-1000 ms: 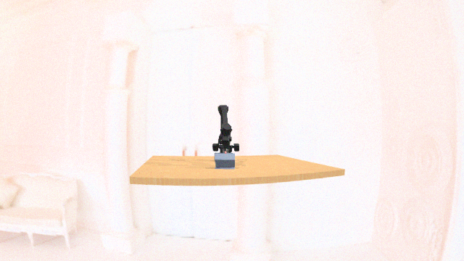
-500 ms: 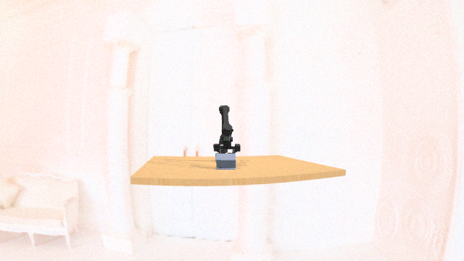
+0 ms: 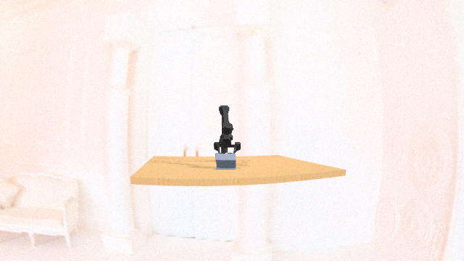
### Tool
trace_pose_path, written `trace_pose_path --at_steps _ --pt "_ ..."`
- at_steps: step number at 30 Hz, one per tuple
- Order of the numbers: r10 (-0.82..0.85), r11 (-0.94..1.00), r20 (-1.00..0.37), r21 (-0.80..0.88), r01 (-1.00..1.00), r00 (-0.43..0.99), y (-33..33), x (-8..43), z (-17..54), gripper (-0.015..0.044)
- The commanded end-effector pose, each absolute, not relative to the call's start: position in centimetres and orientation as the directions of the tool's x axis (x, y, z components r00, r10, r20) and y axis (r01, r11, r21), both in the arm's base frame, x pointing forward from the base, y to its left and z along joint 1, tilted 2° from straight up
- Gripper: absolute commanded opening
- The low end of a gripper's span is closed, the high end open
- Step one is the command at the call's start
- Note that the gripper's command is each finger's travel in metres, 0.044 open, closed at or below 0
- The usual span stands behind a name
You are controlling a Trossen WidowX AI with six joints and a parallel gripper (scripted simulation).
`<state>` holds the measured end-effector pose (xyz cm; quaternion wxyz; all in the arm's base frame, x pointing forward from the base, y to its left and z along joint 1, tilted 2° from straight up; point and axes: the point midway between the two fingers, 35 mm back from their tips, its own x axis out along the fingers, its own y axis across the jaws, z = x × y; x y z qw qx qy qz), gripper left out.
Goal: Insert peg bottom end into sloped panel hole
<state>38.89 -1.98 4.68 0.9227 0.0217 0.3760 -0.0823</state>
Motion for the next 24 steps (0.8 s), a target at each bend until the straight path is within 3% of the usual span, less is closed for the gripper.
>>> trace_pose_path --at_steps 1,24 --pt "-0.139 0.985 -0.697 -0.022 0.173 0.704 -2.0 38.6 5.1 0.044" --pt "-0.136 0.985 -0.7 -0.022 0.169 0.701 -1.5 37.0 7.1 0.044"
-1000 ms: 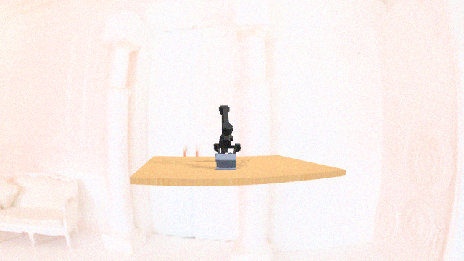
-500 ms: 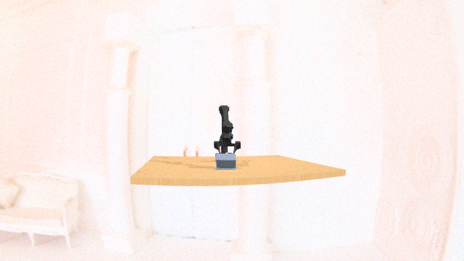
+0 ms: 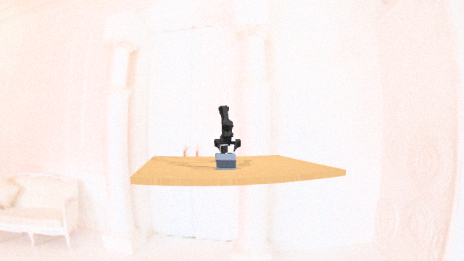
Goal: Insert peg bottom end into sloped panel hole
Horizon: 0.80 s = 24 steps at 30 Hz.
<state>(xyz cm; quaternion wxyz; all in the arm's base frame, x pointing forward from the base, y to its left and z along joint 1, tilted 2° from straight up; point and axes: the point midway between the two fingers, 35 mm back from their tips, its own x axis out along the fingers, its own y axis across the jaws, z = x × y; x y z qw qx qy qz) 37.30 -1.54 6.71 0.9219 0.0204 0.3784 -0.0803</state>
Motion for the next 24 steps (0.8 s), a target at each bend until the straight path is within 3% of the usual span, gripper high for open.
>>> trace_pose_path --at_steps 1,24 --pt "-0.136 0.985 -0.7 -0.022 0.169 0.701 -1.5 37.0 7.1 0.044" --pt "-0.134 0.986 -0.703 -0.023 0.166 0.699 -1.1 35.3 9.0 0.044"
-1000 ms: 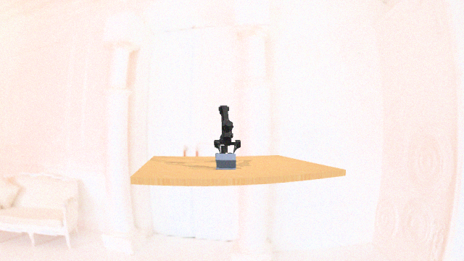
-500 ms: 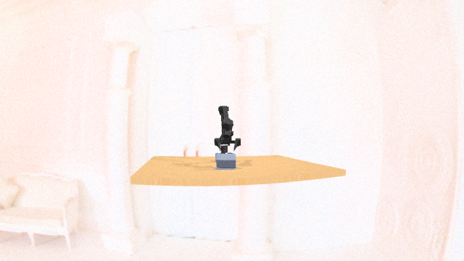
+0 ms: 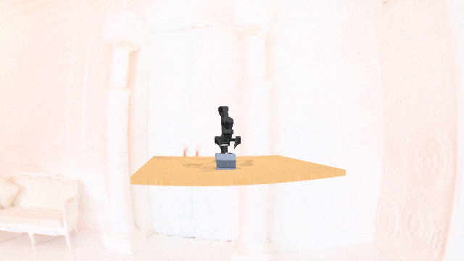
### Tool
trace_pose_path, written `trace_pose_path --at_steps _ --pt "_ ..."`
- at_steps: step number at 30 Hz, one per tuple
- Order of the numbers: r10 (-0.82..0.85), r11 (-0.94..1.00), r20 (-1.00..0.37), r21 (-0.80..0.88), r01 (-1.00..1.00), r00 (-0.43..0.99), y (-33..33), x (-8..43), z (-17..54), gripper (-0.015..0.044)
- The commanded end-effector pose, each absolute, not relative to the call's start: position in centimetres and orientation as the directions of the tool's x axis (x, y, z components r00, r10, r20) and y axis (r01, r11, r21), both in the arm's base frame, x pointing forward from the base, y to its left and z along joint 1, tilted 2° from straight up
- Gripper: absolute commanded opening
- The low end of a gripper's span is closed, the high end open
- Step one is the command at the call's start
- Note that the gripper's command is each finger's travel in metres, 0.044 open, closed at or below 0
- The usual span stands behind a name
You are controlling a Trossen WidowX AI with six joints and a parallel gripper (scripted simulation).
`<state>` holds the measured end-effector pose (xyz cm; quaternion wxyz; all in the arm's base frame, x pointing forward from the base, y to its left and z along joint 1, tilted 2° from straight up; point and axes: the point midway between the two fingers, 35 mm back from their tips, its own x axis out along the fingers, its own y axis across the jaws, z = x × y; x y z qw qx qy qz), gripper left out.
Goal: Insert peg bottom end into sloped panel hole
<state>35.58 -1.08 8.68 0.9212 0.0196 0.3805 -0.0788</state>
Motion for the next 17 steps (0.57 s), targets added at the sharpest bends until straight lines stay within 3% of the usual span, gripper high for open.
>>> trace_pose_path --at_steps 1,17 --pt "-0.134 0.986 -0.703 -0.023 0.166 0.699 -1.1 35.2 9.1 0.044" --pt "-0.132 0.986 -0.705 -0.023 0.164 0.697 -0.8 34.1 10.2 0.044"
